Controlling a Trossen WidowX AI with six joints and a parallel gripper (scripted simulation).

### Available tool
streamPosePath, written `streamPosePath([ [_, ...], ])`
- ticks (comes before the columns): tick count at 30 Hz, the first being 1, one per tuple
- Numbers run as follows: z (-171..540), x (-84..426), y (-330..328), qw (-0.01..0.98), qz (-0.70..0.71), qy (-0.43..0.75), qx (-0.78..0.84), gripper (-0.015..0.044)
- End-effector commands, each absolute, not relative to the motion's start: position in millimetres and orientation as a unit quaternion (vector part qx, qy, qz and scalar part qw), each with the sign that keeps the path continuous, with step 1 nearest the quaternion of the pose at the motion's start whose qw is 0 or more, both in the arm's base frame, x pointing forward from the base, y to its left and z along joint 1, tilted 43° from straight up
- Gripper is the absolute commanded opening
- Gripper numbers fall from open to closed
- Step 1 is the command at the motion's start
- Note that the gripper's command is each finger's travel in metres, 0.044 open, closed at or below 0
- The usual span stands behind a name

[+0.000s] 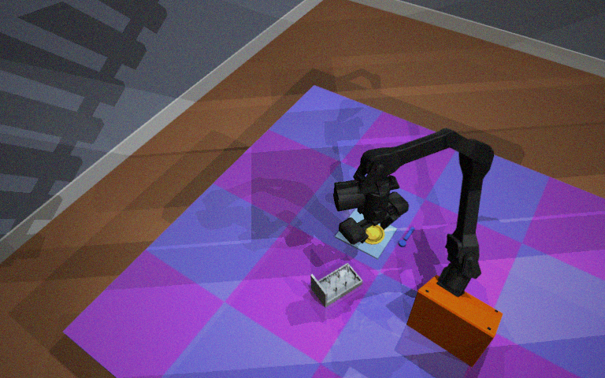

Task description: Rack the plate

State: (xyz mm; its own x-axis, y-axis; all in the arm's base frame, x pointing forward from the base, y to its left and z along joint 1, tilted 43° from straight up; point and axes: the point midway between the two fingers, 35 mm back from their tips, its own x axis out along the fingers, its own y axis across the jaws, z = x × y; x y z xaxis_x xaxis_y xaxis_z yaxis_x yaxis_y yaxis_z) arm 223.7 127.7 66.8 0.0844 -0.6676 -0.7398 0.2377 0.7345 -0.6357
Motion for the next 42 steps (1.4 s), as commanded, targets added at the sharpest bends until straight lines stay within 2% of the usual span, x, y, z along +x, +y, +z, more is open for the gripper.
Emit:
streamPosePath([
  [1,66,221,127,0.713,-0.314,0.602,-0.172,0.0000],
  [23,15,220,98,0.620,-0.115,0.757,-0.174,0.0000],
  [42,-18,221,83,0.594,0.117,0.781,-0.153,0.0000],
])
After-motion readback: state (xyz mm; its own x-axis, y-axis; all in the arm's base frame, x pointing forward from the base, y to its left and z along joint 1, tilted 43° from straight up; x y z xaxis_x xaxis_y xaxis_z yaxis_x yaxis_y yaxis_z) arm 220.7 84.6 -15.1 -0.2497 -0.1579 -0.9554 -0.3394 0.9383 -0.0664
